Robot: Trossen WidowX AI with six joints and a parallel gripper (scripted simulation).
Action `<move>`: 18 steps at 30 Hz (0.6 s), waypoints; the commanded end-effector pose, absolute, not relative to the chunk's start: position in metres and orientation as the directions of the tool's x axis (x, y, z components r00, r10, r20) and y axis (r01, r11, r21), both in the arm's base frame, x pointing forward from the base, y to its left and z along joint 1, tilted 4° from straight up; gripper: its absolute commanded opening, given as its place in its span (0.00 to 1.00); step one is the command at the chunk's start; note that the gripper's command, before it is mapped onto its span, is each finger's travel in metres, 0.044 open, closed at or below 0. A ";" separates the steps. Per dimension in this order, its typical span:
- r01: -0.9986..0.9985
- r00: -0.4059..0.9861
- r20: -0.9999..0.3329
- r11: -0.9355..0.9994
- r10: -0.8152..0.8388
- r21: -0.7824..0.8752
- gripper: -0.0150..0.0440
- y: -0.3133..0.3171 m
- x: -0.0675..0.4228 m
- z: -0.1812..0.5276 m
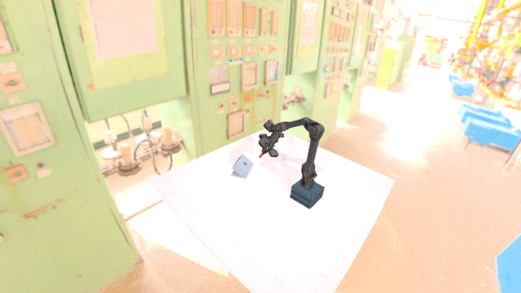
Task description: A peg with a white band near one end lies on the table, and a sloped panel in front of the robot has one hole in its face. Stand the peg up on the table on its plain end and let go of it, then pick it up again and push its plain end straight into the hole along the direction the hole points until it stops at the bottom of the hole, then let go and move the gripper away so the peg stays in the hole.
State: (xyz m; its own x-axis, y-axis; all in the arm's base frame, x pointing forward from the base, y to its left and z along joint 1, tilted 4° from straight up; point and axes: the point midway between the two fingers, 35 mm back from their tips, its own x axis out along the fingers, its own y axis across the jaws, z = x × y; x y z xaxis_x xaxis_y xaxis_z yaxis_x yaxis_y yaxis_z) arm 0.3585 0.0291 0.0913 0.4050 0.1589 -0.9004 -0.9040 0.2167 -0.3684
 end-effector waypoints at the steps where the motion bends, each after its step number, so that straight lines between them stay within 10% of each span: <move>1: -0.903 0.420 -0.889 0.181 0.181 -0.390 0.25 0.038 0.362 0.095; 18: -0.890 0.453 -0.857 0.073 0.244 -0.450 0.25 0.068 0.371 0.101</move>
State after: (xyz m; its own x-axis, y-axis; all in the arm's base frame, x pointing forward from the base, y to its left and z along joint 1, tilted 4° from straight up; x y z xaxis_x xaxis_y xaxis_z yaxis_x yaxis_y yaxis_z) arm 0.3687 0.0654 0.1008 0.4500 0.2349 -0.8616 -0.8925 0.0842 -0.4432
